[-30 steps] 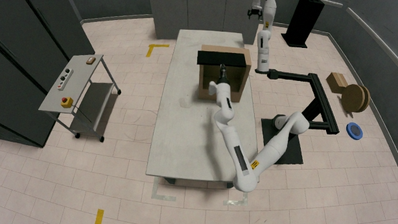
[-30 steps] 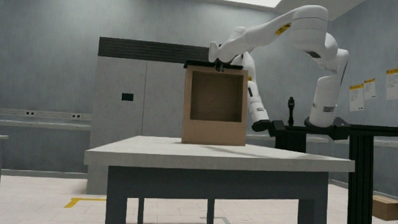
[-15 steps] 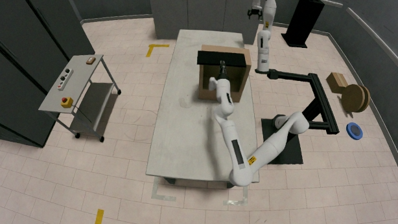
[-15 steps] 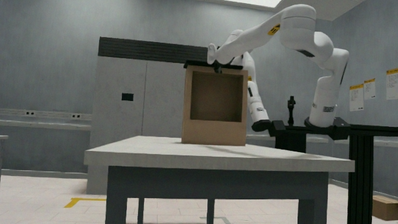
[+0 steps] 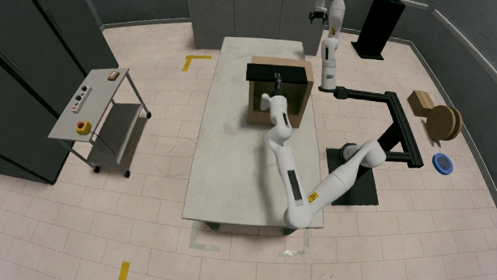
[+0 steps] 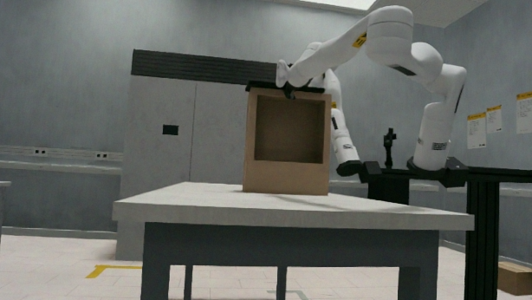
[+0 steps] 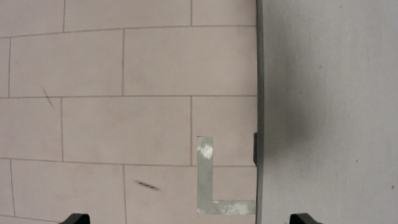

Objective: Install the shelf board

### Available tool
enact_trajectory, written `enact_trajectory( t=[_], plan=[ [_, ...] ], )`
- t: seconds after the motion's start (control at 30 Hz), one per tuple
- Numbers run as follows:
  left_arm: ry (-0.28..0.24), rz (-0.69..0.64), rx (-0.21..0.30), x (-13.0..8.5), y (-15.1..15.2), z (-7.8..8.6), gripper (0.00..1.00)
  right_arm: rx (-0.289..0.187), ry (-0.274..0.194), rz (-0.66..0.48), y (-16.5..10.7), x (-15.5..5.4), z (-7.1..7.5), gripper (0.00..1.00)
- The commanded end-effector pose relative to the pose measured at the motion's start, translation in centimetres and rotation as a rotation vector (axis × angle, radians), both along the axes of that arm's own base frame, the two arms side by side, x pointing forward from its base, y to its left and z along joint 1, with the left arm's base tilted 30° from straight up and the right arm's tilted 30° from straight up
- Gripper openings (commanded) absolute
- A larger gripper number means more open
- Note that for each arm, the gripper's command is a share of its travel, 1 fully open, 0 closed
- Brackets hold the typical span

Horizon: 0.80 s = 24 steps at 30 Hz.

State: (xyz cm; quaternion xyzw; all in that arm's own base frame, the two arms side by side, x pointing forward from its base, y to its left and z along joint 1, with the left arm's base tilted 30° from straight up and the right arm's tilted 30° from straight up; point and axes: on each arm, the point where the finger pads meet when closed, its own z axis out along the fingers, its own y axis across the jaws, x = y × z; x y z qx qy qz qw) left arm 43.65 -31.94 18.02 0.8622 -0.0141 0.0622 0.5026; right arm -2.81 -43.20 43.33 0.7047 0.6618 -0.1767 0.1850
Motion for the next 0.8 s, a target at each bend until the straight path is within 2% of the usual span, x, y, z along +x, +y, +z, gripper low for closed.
enact_trajectory(
  t=[0.0,0.33,0.37,0.77],
  plan=[
    [-0.002,-0.001,0.000,-0.01,-0.10,0.04,0.432,-0.001,-0.001,0.000,0.00,-0.01,0.06,1.000],
    [-0.002,-0.001,0.000,-0.01,-0.10,0.04,0.432,-0.001,-0.001,0.000,0.00,-0.01,0.06,1.000],
    [-0.002,-0.001,0.000,-0.01,-0.10,0.04,0.195,-0.001,-0.001,0.000,0.00,-0.01,0.06,1.000],
    [-0.002,-0.001,0.000,-0.01,-0.10,0.04,0.195,-0.001,-0.001,0.000,0.00,-0.01,0.06,1.000]
  ],
)
